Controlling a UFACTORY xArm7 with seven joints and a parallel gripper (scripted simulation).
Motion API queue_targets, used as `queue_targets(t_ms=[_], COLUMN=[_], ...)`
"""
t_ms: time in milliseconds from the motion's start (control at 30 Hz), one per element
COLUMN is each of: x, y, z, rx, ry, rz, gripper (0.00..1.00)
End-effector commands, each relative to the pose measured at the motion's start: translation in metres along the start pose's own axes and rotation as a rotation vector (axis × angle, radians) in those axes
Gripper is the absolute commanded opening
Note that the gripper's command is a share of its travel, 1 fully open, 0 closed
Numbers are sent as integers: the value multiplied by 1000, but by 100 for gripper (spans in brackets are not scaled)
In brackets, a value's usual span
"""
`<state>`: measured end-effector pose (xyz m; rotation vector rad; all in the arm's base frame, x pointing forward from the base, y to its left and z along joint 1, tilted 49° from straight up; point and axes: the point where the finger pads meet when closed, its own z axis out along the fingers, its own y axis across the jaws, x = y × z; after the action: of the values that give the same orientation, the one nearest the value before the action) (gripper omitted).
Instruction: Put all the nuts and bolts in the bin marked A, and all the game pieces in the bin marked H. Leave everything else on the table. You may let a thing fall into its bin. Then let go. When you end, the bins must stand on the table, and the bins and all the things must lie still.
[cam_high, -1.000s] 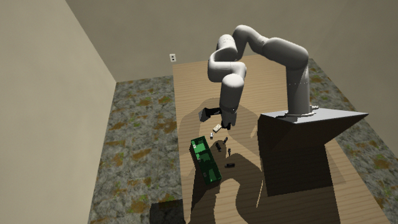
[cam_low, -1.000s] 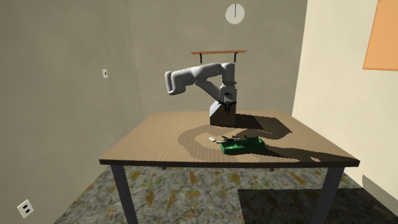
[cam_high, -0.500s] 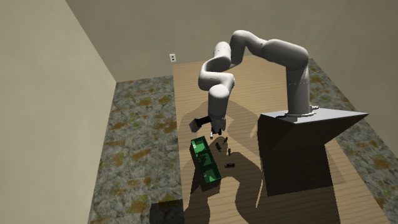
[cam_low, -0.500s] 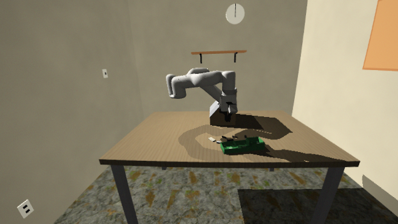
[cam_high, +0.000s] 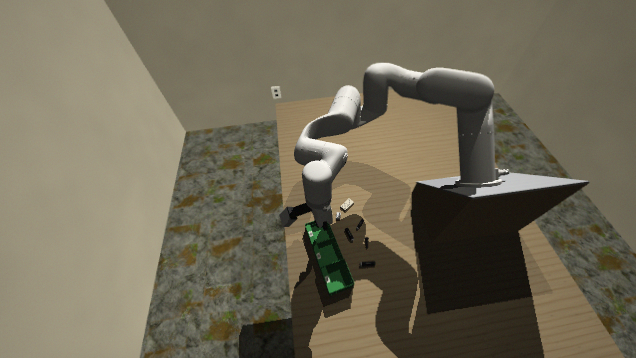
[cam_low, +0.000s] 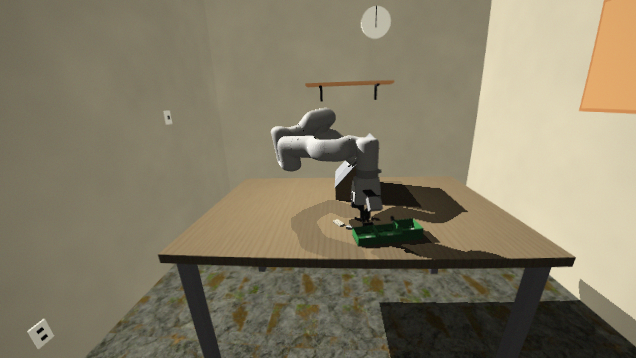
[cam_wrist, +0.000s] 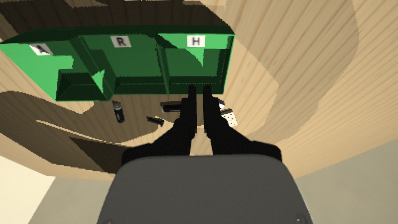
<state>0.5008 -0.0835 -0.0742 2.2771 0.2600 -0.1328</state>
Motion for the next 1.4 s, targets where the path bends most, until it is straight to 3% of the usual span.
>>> queue_targets(t_ms=[0, 900, 1367], x=[8, 9, 9], y=[-2, -2, -2], z=[0, 58, 59], rx=[5, 5, 5], ry=[5, 5, 5], rz=[-2, -2, -2], gripper=[7, 7, 7])
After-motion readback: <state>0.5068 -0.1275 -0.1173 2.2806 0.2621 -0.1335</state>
